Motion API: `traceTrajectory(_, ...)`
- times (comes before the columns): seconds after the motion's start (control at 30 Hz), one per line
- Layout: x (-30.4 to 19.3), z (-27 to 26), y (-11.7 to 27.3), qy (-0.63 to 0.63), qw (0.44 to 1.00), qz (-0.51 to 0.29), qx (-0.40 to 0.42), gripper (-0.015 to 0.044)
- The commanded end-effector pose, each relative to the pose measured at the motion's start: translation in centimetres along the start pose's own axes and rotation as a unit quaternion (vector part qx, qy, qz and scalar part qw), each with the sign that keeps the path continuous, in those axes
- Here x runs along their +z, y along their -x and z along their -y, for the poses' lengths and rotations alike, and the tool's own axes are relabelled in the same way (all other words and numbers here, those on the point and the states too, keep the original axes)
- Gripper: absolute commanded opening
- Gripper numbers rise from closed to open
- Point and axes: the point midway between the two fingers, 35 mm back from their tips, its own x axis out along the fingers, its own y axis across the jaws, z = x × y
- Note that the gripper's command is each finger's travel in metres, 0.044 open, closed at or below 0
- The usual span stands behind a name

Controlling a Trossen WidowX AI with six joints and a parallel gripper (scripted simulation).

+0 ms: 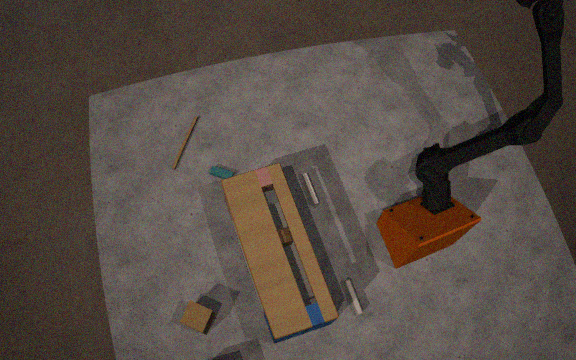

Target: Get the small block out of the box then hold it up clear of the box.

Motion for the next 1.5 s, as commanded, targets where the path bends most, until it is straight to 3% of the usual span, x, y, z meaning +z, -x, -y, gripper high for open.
traceTrajectory(0.0, 0.1, 0.1, -0.1, 0.002, 1.0, 0.001, -0.001, 0.04)
traceTrajectory(0.1, 2.0, 1.0, -1.3, 0.023, 0.999, 0.017, -0.022, 0.04)
traceTrajectory(0.37, 12.4, 6.9, -6.1, -0.002, 0.985, 0.123, -0.12, 0.04)
traceTrajectory(0.77, 26.1, 21.6, -8.2, -0.01, 0.909, 0.259, -0.327, 0.04)
traceTrajectory(1.1, 33.0, 36.8, -3.5, 0.013, 0.778, 0.324, -0.539, 0.04)
traceTrajectory(1.47, 35.0, 50.9, 8.2, 0.09, 0.551, 0.306, -0.771, 0.04)
